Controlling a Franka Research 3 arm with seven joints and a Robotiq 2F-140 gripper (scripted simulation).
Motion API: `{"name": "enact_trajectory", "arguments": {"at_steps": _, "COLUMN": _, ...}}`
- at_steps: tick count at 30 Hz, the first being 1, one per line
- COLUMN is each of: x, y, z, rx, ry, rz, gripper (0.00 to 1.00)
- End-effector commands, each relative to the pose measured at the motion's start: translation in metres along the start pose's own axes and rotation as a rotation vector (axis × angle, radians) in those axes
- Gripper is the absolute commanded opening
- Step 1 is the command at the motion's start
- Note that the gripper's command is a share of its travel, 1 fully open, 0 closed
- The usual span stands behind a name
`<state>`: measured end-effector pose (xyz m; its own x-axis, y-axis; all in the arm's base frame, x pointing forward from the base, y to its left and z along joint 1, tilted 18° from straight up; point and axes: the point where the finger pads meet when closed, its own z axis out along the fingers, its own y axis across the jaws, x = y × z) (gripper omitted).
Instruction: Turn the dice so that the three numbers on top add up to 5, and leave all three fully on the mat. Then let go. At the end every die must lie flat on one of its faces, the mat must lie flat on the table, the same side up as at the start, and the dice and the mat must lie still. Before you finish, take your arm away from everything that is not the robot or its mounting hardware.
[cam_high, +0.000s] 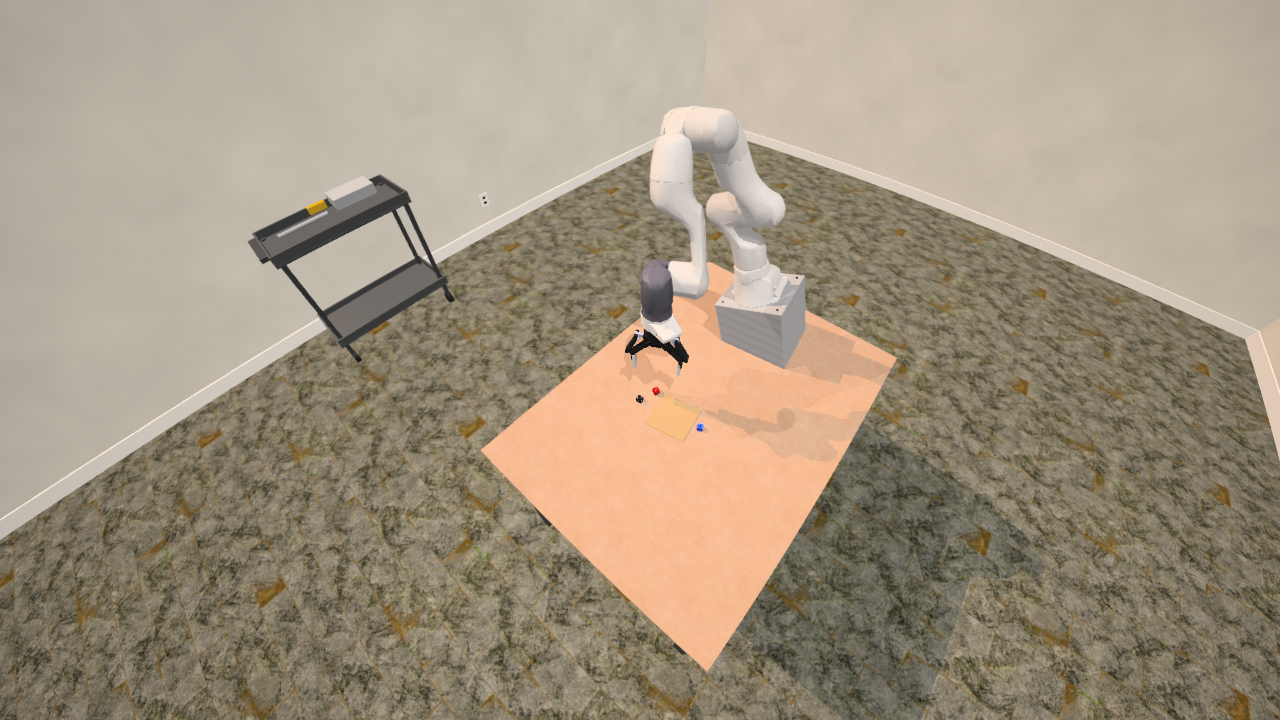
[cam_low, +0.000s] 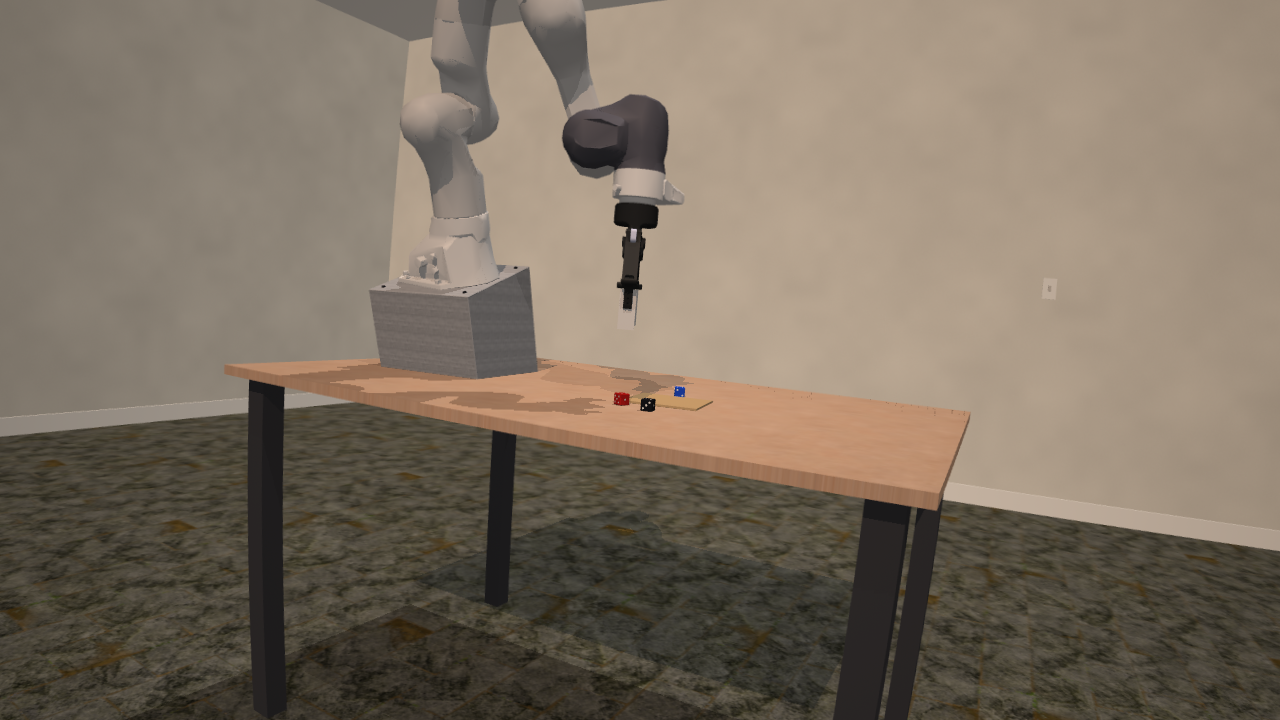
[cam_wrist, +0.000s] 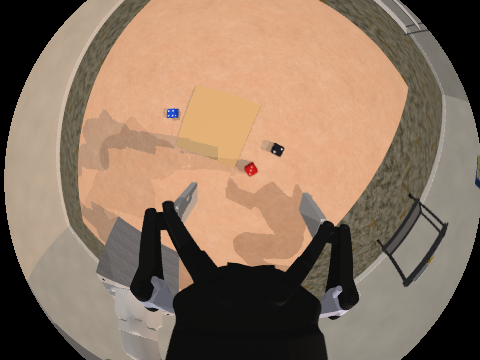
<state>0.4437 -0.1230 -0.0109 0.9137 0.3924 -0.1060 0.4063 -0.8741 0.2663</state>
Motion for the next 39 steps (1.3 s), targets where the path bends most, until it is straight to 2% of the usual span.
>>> {"name": "enact_trajectory", "arguments": {"at_steps": 1, "x": 0.0012, "y": -0.0005, "z": 0.0006, "rx": -0.022, "ry": 0.008, "rz": 0.172, "gripper": 1.0}}
{"name": "enact_trajectory", "arguments": {"at_steps": 4, "x": 0.0012, "y": -0.0005, "z": 0.0007, "rx": -0.022, "ry": 0.008, "rz": 0.187, "gripper": 1.0}}
{"name": "enact_trajectory", "arguments": {"at_steps": 39, "x": 0.0017, "y": 0.0003, "z": 0.0053, "rx": -0.019, "ry": 0.015, "rz": 0.804, "gripper": 1.0}}
